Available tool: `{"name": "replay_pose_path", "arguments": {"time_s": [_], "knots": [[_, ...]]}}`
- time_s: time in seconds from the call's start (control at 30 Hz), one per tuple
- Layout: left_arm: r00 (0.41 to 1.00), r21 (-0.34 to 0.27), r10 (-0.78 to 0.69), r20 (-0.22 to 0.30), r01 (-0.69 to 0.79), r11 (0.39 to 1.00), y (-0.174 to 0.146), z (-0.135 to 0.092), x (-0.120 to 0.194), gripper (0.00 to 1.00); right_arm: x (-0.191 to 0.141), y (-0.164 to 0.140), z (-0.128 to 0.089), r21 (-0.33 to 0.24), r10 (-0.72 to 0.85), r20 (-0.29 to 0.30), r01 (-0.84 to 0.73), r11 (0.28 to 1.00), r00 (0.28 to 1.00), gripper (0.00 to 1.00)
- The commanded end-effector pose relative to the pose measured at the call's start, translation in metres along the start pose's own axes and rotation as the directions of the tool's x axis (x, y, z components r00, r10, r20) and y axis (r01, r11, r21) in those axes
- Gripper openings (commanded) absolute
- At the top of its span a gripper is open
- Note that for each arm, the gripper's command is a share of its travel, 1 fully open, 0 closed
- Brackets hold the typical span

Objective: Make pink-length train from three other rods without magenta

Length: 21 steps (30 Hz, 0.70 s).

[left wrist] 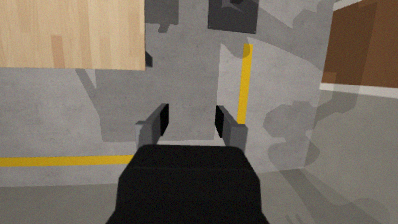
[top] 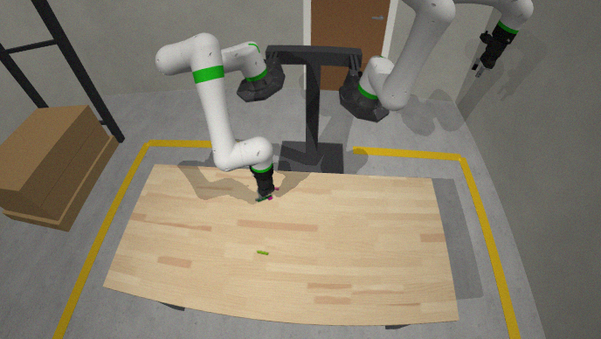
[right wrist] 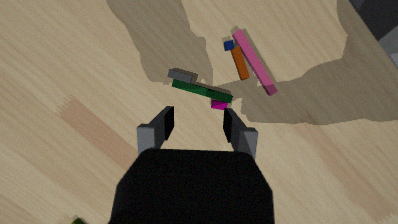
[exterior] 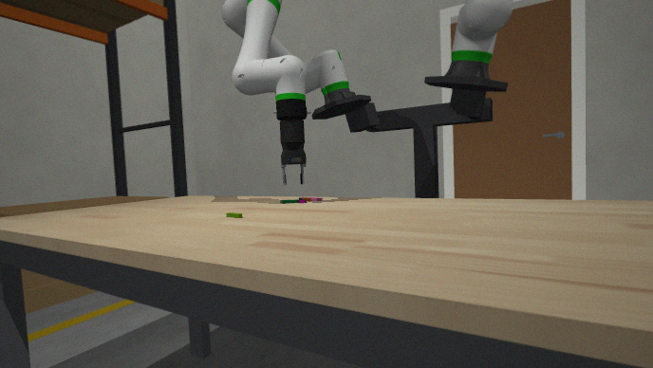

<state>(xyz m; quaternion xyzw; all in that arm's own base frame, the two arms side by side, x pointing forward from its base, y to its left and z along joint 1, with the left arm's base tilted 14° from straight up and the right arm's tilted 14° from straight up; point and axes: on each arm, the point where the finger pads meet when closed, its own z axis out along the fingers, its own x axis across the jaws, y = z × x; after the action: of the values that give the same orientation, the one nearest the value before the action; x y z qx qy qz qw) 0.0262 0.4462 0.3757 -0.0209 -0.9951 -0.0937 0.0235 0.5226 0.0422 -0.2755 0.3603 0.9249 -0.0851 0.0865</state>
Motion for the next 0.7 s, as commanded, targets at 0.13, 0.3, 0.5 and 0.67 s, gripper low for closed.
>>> {"name": "replay_pose_path", "arguments": {"time_s": [0.13,0.3,0.5,0.67], "knots": [[1.0,-0.002,0.0,0.0,0.0,1.0,0.0,-0.001,0.0,1.0,-0.005,0.009,0.001,0.0,0.149,0.003,-0.149,0.989,0.989,1.0],[1.0,-0.002,0.0,0.0,0.0,1.0,0.0,-0.001,0.0,1.0,-0.01,0.019,0.002,0.001,0.319,0.006,-0.319,0.948,0.948,1.0],[1.0,-0.002,0.0,0.0,0.0,1.0,0.0,-0.001,0.0,1.0,-0.015,0.028,0.003,0.0,0.459,0.009,-0.459,0.889,0.889,1.0],[1.0,-0.002,0.0,0.0,0.0,1.0,0.0,-0.001,0.0,1.0,-0.02,0.039,0.004,-0.001,0.599,0.011,-0.599,0.801,0.801,1.0]]}}
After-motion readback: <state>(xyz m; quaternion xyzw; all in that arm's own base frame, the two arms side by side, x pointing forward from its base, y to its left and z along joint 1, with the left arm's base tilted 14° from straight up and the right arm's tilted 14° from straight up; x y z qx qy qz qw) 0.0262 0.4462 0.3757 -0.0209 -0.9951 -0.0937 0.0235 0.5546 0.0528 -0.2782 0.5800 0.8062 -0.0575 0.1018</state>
